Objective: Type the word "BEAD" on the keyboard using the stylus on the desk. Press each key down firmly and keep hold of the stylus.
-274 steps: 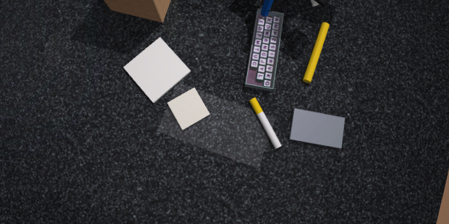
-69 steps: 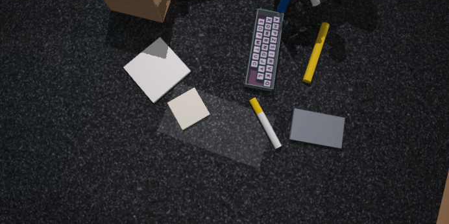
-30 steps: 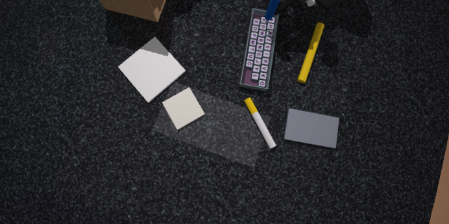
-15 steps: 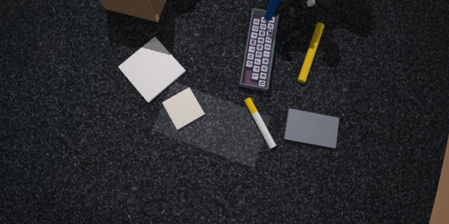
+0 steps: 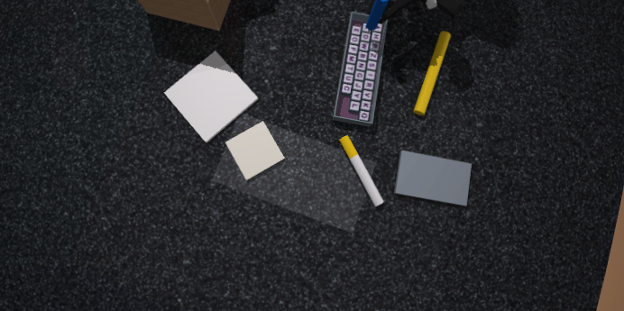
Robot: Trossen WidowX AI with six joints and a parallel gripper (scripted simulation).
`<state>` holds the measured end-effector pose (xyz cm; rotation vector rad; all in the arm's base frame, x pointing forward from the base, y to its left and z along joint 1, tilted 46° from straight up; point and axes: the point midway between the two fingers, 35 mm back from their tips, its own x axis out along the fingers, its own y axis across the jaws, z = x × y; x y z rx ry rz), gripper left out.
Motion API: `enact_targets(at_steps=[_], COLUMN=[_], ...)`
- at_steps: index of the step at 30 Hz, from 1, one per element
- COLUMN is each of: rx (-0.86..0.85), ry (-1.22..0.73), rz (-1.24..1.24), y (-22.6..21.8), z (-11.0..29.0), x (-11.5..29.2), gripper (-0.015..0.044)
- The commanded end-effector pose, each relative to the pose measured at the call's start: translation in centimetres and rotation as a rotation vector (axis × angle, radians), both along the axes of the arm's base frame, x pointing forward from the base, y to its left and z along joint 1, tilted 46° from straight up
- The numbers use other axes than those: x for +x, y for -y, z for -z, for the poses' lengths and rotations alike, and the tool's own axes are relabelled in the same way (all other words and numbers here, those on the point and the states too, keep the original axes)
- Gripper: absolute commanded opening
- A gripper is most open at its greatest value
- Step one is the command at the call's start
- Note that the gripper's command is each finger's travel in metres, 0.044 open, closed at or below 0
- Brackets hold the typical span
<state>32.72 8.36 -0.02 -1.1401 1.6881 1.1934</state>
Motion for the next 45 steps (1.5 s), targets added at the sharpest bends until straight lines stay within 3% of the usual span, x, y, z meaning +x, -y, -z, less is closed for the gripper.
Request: enact_targets(at_steps=[1, 45], rx=[0.001, 0.002], ry=[-0.004, -0.004], rz=[0.005, 0.005], y=[0.0, -1.3], z=[0.1, 1.3], x=[-0.1, -0.3], gripper=[0.0081, 0.0081])
